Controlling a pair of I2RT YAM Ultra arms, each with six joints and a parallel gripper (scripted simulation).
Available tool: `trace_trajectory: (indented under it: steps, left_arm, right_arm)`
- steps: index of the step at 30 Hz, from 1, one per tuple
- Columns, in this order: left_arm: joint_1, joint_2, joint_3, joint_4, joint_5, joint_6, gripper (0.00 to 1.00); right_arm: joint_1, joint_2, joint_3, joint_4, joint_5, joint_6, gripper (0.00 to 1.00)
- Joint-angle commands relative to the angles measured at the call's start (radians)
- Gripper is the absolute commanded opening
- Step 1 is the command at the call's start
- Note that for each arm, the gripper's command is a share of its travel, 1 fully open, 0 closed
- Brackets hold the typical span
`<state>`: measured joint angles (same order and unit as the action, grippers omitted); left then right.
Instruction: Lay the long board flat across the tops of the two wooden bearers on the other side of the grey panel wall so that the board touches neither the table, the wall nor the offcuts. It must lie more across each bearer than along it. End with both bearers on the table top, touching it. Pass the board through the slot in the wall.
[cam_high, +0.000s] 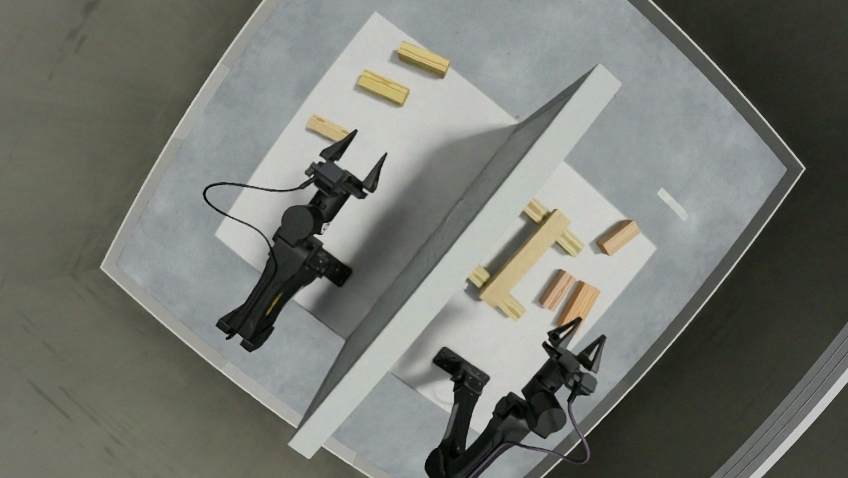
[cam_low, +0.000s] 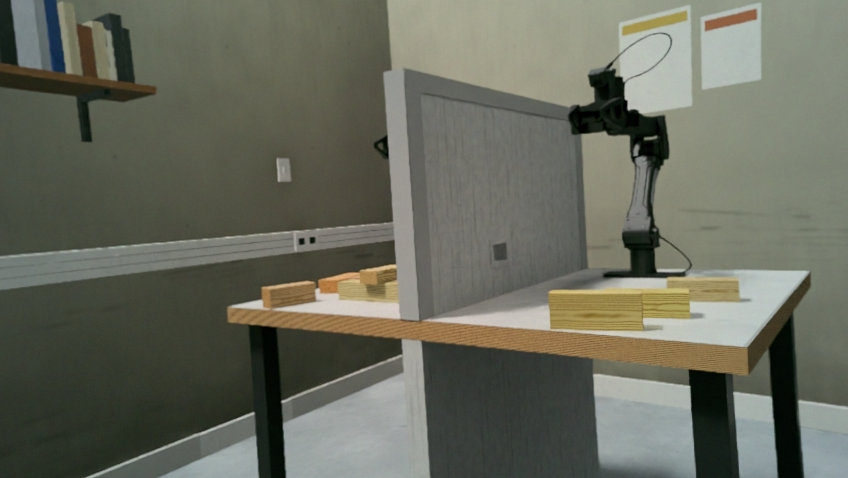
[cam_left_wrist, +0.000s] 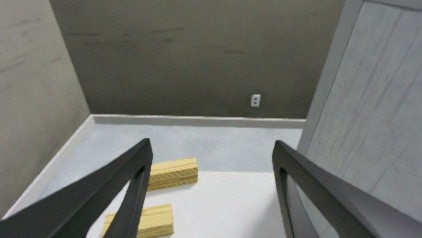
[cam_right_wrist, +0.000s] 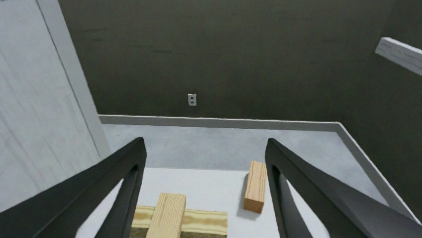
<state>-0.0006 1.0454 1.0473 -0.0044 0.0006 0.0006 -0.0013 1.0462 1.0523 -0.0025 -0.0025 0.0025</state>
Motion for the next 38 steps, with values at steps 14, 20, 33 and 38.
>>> trace_trajectory:
  steps: [14,20,33,38]
  left_arm:
    - [-0.001,0.004,0.024,0.004,-0.009,-0.009,0.74]
    - [0.005,0.007,0.02,0.008,-0.009,-0.009,0.74]
    - [-0.007,0.012,0.011,0.005,-0.009,-0.009,0.74]
    - [-0.004,0.013,0.009,0.007,-0.009,-0.009,0.74]
  right_arm:
    - [0.003,0.006,-0.016,0.006,0.008,-0.013,0.74]
    - [0.003,0.016,-0.005,-0.007,0.01,-0.013,0.74]
    - [0.002,0.005,-0.018,-0.002,0.01,-0.013,0.74]
    - [0.002,0.006,0.0,-0.005,0.01,-0.013,0.74]
